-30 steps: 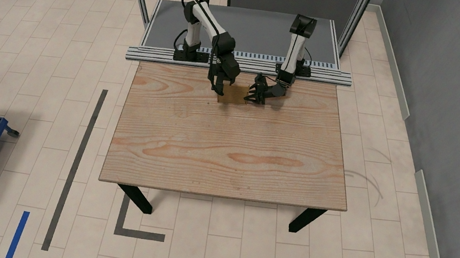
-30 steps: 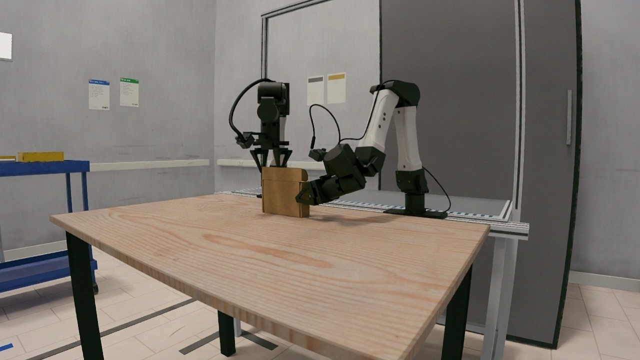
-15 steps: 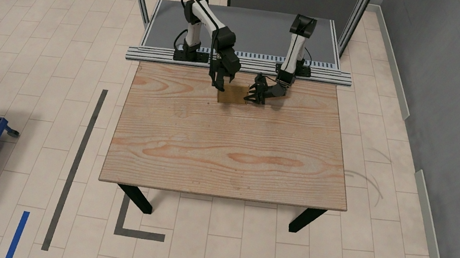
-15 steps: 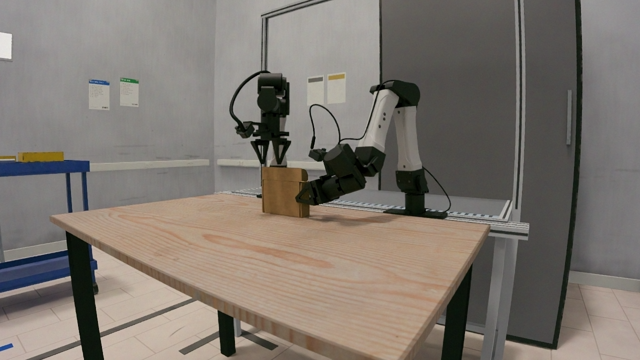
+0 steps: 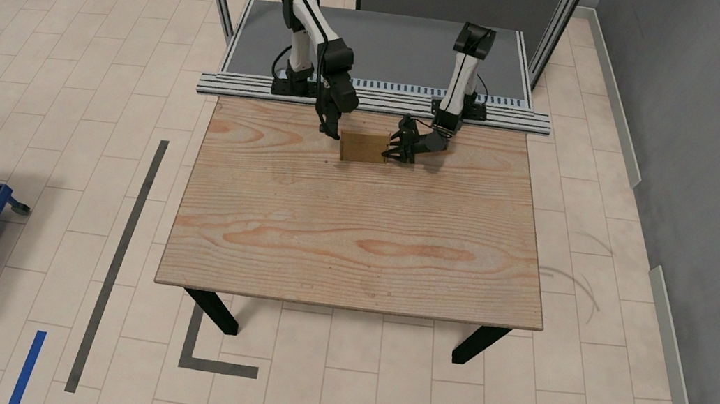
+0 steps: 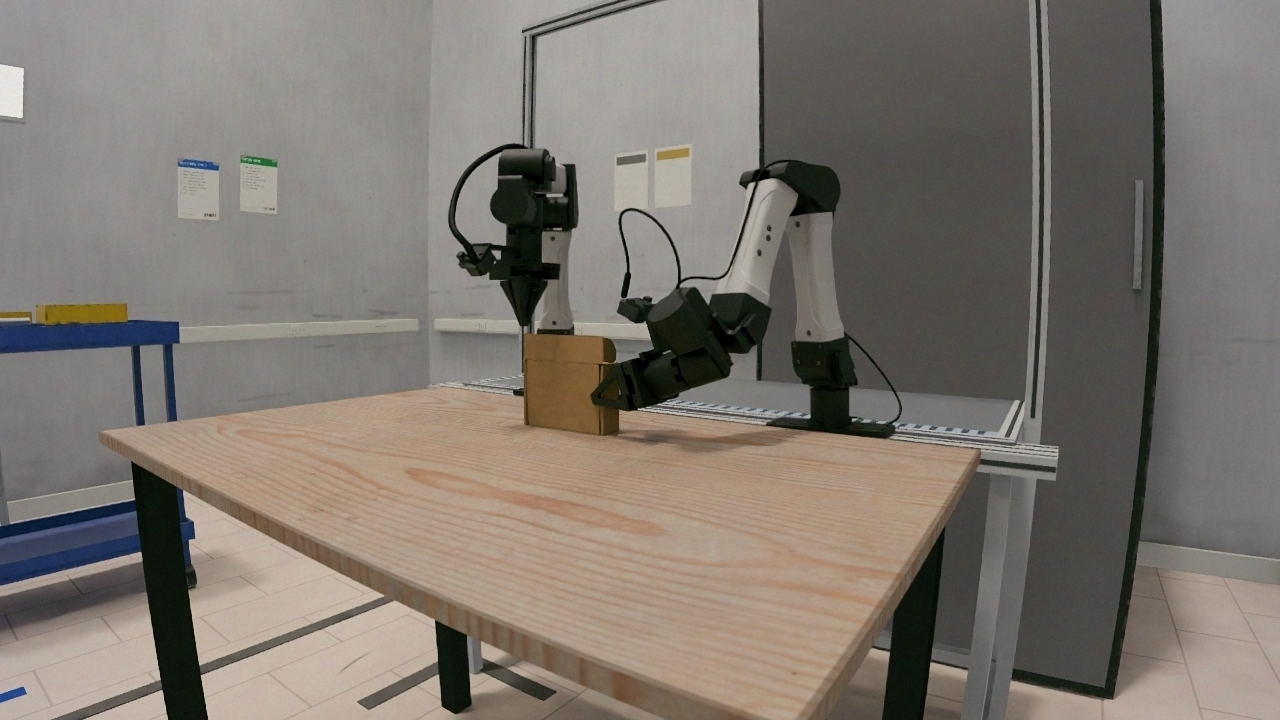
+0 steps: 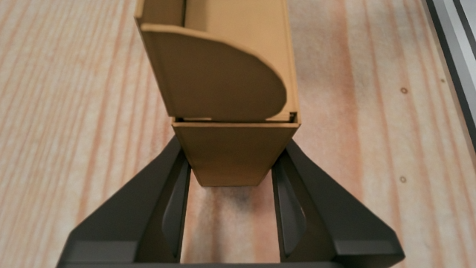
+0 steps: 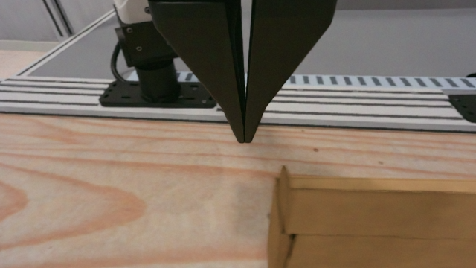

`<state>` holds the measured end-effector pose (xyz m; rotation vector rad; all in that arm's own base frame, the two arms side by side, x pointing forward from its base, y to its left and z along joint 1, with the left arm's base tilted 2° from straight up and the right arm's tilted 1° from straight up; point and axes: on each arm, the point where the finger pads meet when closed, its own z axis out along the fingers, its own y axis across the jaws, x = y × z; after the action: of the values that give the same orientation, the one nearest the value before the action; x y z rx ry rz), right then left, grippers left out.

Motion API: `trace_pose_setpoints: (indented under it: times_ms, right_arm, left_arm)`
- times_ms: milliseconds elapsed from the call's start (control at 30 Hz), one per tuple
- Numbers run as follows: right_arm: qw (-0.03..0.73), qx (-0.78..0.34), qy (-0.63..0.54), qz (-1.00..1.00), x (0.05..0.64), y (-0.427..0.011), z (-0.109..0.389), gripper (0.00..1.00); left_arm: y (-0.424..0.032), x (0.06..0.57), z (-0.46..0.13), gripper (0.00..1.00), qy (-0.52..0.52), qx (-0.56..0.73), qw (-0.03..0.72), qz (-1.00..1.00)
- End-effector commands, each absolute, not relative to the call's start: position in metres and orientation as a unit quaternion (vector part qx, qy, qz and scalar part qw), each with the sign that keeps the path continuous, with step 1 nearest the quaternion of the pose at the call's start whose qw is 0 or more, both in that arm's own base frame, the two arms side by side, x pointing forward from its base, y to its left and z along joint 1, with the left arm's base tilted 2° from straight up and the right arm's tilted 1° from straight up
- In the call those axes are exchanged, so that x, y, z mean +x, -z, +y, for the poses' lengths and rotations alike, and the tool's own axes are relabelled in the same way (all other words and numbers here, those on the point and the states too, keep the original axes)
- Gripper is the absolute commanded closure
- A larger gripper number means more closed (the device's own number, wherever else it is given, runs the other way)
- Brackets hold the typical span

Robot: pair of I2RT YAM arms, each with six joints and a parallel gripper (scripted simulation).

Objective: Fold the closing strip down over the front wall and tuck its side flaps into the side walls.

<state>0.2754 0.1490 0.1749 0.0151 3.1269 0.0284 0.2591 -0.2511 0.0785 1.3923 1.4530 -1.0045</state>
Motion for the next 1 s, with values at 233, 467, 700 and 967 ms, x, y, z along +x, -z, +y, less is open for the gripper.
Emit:
trace_pose_setpoints:
  times_ms: [233,467,700,967]
  right_arm:
    - [0.006,-0.006,-0.009,1.0,0.275,-0.161,0.133,0.99]
    - [0.018,-0.009,-0.015,1.0,0.273,-0.145,0.135,0.99]
    - [0.014,-0.005,-0.013,1.0,0.3,-0.136,0.136,0.99]
    - [0.001,-0.005,-0.009,1.0,0.314,-0.136,0.134,0.99]
  left_arm:
    - [-0.069,0.255,-0.249,0.55,0.405,0.555,0.421,0.593]
    - [-0.069,0.255,-0.249,0.55,0.405,0.555,0.421,0.593]
    - [-0.069,0.255,-0.249,0.55,0.405,0.555,0.421,0.593]
    - [-0.069,0.255,-0.249,0.55,0.405,0.555,0.421,0.593]
